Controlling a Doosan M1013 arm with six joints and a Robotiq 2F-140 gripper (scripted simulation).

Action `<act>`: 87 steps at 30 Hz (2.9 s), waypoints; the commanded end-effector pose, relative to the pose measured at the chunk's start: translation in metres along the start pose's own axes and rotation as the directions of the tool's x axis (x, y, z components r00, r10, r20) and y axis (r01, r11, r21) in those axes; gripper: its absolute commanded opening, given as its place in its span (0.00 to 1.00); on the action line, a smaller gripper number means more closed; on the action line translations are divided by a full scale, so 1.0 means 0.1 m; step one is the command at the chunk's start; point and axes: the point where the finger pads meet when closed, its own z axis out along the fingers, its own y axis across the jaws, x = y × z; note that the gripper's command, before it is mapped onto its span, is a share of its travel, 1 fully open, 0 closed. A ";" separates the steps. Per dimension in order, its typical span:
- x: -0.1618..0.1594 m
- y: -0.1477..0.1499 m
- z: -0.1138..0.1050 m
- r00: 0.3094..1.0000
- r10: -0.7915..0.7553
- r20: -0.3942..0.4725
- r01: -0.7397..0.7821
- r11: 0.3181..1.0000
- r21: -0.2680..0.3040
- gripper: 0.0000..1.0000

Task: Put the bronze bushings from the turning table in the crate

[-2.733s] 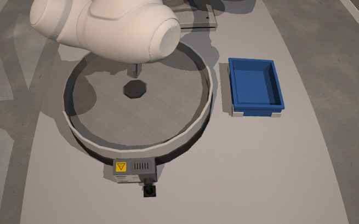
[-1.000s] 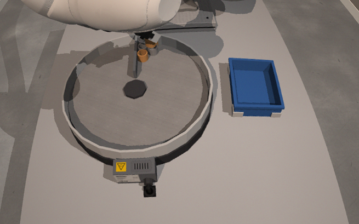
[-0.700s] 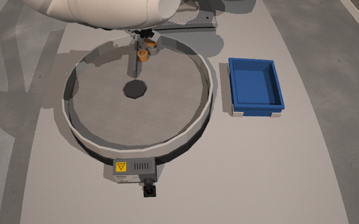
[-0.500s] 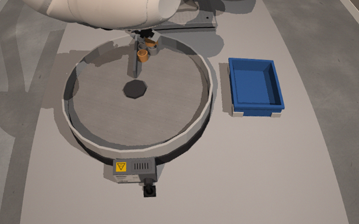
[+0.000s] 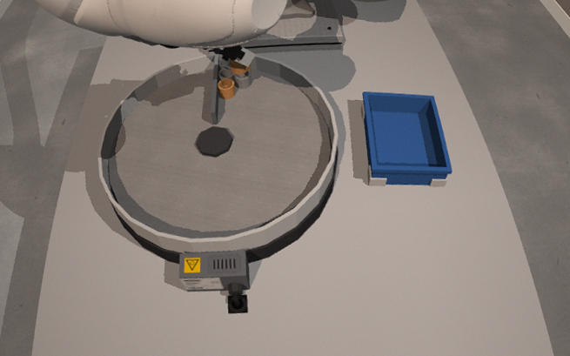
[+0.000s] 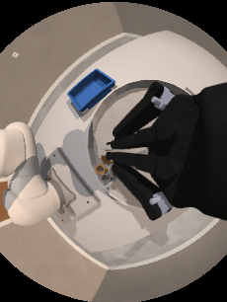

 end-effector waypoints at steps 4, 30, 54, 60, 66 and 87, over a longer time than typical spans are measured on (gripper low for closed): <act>0.00 0.00 0.00 1.000 0.000 0.000 0.000 1.000 0.000 0.00; 0.34 0.94 0.27 1.000 0.000 0.000 0.000 1.000 0.000 0.00; 0.98 2.73 0.79 1.000 0.000 0.000 0.000 1.000 0.000 0.00; 1.02 2.84 0.83 1.000 0.000 0.000 0.000 1.000 0.000 0.00; 1.03 2.87 0.83 1.000 0.000 0.000 0.000 1.000 0.000 0.00; 1.03 2.87 0.83 1.000 0.000 0.000 0.000 1.000 0.000 0.00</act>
